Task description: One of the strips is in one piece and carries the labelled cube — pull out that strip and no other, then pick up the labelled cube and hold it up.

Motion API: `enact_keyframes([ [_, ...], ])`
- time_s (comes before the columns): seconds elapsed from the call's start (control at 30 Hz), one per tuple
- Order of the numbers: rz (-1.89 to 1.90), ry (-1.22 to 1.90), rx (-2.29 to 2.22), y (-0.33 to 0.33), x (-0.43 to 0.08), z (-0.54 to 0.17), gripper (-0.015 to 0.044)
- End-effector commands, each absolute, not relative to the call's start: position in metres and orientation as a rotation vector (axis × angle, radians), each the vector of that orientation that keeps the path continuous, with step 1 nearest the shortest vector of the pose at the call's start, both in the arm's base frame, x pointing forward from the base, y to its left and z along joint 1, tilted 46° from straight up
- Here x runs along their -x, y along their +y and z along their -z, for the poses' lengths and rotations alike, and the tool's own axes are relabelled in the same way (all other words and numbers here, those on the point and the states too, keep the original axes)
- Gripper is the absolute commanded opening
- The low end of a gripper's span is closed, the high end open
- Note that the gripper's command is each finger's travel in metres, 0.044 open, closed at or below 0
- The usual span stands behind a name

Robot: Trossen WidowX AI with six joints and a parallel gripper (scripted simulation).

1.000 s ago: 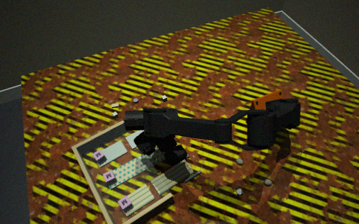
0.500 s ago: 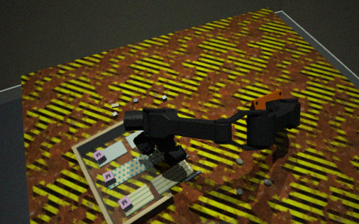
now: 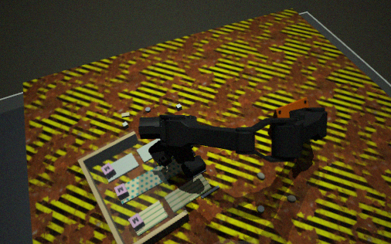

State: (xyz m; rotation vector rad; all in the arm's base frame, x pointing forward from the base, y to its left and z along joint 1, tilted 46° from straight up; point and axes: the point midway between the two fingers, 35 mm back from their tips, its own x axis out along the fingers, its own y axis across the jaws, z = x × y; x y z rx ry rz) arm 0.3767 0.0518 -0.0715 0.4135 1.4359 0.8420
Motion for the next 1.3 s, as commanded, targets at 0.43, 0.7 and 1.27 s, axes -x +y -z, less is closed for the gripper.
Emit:
enact_keyframes([
  [0.43, -0.847, 1.454, -0.406, 0.048, -0.346, 0.079, 0.0],
  [0.7, -0.847, 1.454, -0.407, 0.045, -0.335, 0.081, 0.0],
  [1.27, -0.847, 1.456, -0.407, 0.037, -0.309, 0.085, 0.0],
])
